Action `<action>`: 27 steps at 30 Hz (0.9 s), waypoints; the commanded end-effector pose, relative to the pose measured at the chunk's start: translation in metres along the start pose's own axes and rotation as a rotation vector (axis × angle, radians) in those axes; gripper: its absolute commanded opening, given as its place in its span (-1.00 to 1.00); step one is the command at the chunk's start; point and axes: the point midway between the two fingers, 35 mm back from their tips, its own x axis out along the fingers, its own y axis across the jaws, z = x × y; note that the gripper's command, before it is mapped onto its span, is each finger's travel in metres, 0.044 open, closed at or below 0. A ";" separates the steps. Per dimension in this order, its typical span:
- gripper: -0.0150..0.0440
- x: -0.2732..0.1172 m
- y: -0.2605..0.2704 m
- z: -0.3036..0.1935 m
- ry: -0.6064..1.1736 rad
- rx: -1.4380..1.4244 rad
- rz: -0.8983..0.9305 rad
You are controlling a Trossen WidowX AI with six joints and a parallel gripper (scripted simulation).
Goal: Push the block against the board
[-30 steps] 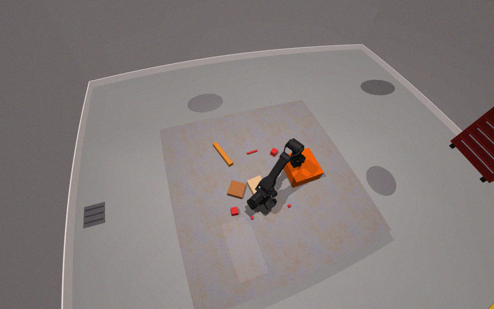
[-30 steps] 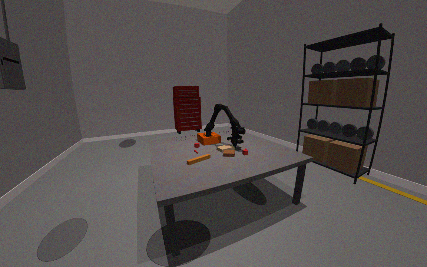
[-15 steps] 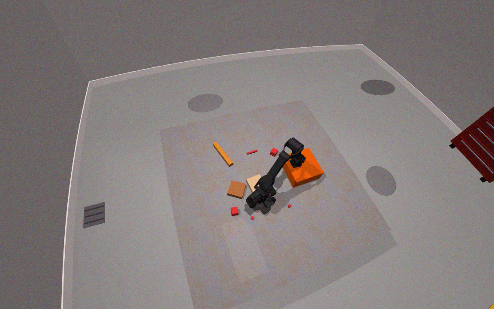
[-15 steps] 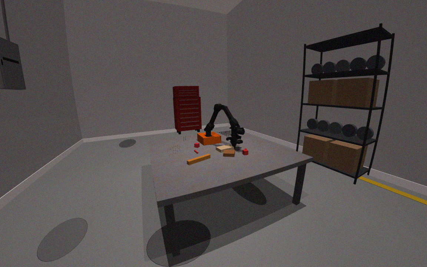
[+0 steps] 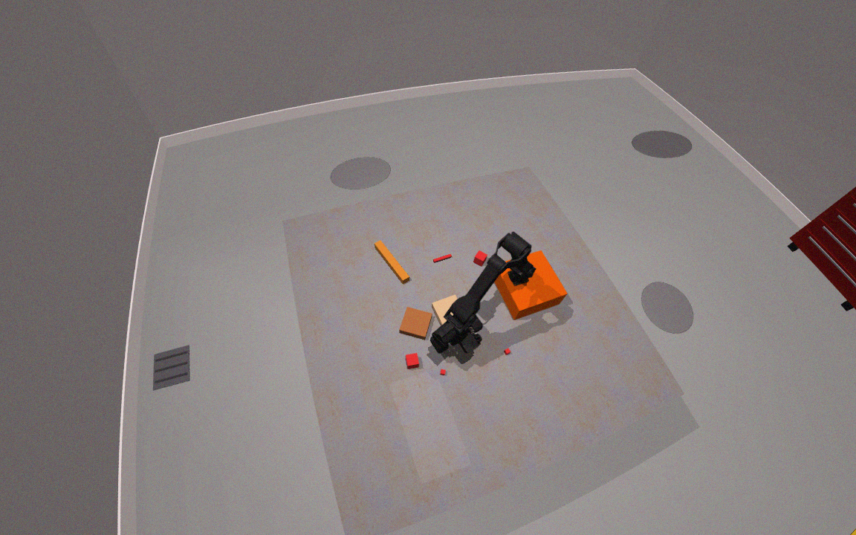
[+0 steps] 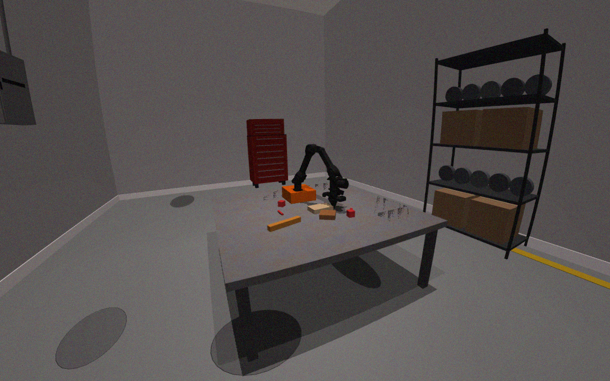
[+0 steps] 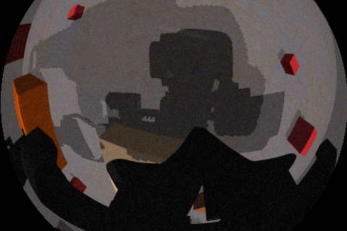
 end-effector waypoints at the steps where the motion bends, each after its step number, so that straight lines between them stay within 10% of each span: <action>1: -0.49 0.001 0.001 -0.007 0.009 0.001 0.004; 27: -0.49 0.001 0.001 -0.025 0.010 0.001 0.004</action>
